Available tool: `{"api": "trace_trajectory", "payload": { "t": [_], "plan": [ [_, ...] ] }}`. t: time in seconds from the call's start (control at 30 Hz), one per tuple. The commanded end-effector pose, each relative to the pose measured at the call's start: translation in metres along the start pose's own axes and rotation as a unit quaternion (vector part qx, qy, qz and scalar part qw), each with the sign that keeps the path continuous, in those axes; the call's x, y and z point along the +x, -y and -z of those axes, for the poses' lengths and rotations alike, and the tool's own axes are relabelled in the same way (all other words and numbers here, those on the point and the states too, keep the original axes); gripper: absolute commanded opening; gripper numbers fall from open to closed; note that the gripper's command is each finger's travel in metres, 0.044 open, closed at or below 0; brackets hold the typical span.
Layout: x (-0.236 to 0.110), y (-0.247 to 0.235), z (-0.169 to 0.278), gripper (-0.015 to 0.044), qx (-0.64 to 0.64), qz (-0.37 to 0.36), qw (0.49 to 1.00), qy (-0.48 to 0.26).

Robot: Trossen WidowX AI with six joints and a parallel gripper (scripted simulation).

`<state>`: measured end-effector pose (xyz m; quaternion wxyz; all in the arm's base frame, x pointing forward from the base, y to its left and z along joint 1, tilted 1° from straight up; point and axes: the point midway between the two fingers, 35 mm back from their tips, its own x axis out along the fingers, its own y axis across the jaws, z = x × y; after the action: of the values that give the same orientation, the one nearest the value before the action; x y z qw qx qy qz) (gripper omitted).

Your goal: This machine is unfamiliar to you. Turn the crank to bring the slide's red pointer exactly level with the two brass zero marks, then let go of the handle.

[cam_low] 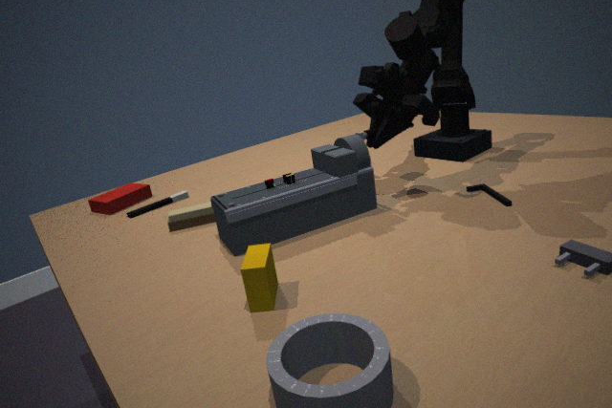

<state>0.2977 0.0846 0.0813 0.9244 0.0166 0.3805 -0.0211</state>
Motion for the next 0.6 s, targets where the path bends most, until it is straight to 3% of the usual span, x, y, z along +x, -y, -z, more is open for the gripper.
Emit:
{"api": "trace_trajectory", "payload": {
  "t": [0.0,0.57],
  "plan": [
    [0.0001,0.0094,0.0005,0.0000,0.002,0.010,1.000,0.003],
    [0.0028,0.0162,0.0033,0.0000,0.002,0.011,1.000,0.003]
  ]
}}
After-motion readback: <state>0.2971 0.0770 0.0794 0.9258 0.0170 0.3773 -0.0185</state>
